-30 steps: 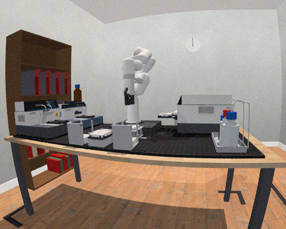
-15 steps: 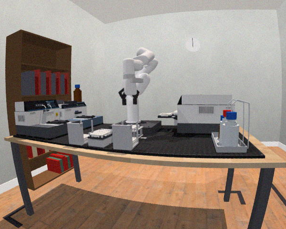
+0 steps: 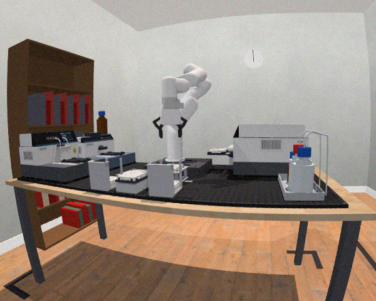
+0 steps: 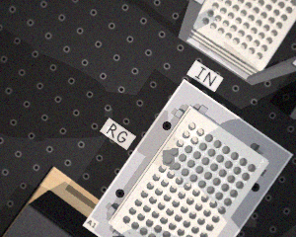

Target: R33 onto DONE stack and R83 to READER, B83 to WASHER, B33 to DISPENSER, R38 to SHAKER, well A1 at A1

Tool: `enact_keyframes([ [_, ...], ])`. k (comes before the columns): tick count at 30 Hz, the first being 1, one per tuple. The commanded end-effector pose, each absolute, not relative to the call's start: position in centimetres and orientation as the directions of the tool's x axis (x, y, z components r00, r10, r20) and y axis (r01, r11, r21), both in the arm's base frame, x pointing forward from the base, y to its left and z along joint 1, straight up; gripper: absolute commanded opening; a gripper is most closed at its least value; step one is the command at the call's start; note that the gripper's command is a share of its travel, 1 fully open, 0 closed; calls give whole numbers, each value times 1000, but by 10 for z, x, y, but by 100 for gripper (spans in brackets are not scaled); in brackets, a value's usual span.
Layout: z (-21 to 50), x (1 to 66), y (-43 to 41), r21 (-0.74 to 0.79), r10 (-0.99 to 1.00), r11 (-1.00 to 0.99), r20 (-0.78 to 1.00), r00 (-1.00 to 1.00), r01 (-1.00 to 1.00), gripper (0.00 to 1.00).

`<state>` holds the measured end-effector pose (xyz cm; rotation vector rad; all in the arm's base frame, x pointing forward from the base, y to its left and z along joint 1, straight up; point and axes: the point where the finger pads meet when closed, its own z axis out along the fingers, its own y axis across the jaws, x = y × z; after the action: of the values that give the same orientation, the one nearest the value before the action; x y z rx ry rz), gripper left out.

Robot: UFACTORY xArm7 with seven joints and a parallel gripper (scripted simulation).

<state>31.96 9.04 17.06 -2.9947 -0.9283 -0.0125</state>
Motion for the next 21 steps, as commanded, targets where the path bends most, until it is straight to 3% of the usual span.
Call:
enact_keyframes([
  [1,172,321,91,1,458,-889,5,889,458,100],
  [15,172,320,91,-2,-5,-1000,5,1000,-5,100],
  [21,172,320,91,-2,-7,-1000,5,1000,-7,100],
])
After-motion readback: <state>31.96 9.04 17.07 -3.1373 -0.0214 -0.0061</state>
